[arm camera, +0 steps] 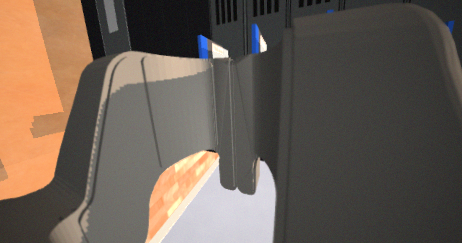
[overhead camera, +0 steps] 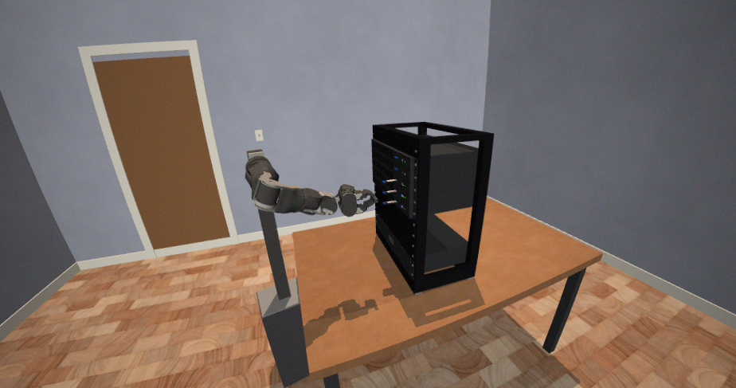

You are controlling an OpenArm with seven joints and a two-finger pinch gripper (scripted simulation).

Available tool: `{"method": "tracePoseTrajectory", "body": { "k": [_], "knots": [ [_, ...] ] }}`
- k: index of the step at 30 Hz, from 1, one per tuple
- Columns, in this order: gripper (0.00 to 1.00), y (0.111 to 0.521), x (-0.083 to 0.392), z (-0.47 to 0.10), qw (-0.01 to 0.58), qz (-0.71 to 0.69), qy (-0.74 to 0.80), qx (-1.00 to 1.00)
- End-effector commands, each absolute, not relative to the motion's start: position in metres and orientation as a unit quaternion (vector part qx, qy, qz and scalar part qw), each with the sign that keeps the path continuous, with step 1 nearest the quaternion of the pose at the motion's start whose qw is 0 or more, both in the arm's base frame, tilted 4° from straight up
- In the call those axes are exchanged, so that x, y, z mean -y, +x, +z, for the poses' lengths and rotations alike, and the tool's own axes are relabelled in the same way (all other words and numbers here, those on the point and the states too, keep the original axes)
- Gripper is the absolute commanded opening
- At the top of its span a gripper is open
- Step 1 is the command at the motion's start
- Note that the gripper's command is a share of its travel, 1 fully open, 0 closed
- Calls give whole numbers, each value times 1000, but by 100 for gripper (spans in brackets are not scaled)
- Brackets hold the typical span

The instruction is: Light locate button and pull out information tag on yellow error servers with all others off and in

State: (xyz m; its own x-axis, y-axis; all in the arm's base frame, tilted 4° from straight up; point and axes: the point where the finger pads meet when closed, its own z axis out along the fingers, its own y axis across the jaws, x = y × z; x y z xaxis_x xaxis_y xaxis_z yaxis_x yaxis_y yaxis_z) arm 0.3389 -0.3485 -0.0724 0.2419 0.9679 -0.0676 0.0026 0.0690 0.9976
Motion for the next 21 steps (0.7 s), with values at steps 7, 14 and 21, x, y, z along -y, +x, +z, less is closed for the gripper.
{"method": "tracePoseTrajectory", "body": {
  "k": [7, 14, 21],
  "knots": [
    [0, 336, 349, -30, 580, 418, 536, -448],
    [0, 338, 351, -31, 579, 418, 538, -448],
    [0, 352, 354, -31, 579, 418, 538, -448]
  ]
}}
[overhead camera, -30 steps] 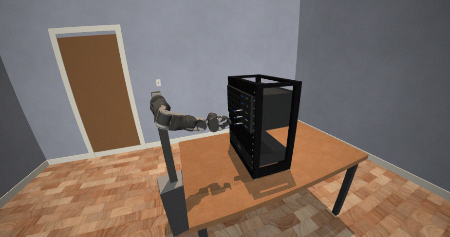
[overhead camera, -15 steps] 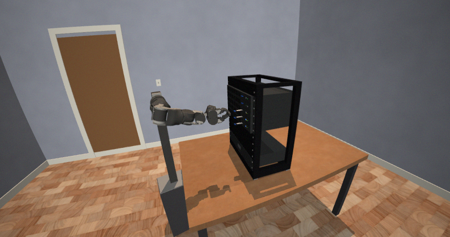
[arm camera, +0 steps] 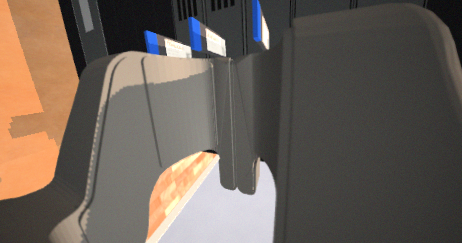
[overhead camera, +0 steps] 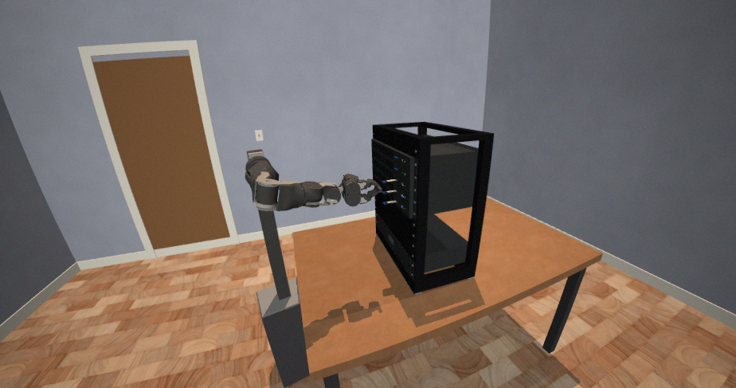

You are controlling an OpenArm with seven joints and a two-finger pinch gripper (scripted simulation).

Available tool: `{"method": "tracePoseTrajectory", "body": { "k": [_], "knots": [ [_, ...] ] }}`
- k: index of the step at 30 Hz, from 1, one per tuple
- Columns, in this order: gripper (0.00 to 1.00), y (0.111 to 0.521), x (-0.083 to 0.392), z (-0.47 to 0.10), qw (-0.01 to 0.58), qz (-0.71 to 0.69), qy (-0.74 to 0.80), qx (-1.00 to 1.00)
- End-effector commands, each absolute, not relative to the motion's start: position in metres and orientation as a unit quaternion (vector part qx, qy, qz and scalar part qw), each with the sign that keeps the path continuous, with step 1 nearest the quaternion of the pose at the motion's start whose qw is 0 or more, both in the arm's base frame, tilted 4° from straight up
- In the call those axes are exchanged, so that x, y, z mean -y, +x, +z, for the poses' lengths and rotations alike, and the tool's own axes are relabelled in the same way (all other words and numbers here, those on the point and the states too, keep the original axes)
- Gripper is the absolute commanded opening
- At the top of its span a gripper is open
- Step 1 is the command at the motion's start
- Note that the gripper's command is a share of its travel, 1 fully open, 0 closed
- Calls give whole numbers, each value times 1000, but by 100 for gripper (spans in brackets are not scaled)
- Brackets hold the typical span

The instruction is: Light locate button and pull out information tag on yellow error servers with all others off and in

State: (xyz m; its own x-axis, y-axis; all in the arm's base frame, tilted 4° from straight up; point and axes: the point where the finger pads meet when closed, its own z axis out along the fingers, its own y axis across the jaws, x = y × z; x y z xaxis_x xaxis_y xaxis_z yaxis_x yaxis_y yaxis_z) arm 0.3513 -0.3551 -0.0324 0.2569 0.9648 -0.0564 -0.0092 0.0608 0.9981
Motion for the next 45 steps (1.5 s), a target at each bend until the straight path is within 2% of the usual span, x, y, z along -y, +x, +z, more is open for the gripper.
{"method": "tracePoseTrajectory", "body": {
  "k": [1, 20, 45],
  "knots": [
    [0, 356, 355, -31, 579, 418, 538, -448],
    [0, 417, 370, -29, 578, 418, 538, -449],
    [0, 428, 372, -28, 578, 419, 537, -449]
  ]
}}
